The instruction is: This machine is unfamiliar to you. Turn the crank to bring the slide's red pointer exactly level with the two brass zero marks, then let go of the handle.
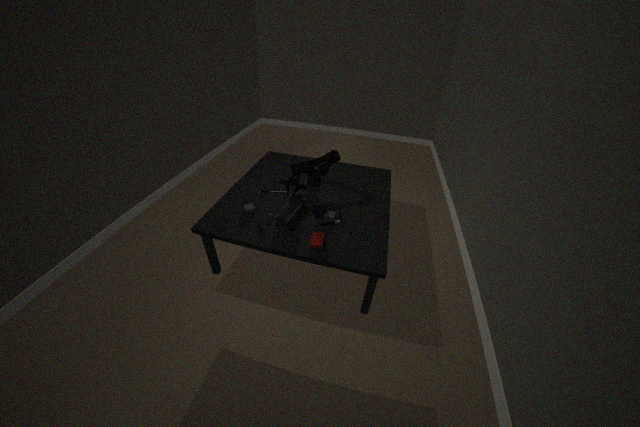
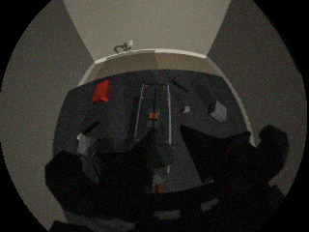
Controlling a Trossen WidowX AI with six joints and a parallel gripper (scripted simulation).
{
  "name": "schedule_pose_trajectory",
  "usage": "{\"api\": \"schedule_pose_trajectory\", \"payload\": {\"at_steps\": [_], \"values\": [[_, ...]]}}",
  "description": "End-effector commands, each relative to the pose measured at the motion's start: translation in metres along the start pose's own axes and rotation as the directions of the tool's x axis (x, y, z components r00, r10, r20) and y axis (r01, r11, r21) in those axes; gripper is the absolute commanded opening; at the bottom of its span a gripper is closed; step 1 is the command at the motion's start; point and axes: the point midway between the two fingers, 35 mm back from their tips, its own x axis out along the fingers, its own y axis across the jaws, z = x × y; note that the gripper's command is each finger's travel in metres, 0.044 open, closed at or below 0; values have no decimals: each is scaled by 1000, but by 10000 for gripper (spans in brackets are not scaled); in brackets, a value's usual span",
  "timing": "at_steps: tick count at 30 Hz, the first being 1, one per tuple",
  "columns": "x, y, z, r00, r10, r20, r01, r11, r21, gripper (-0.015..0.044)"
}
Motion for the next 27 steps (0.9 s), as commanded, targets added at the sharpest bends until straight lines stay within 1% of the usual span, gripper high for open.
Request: {"api": "schedule_pose_trajectory", "payload": {"at_steps": [1, 6, 7, 8, 24, 25, 27], "values": [[0, 0, 0, 1000, -1, 0, 1, 1000, 0, 289], [0, 0, 0, 1000, -1, 0, 1, 1000, 0, 420], [0, 0, 0, 1000, -1, 0, 1, 1000, 0, 440], [0, 0, 0, 1000, -1, 0, 1, 1000, 0, 440], [0, 0, 0, 1000, -1, 0, 1, 1000, 0, 20], [0, 0, 0, 1000, -1, 0, 1, 1000, 0, 0], [0, 0, 0, 1000, -1, 0, 1, 1000, 0, 0]]}}
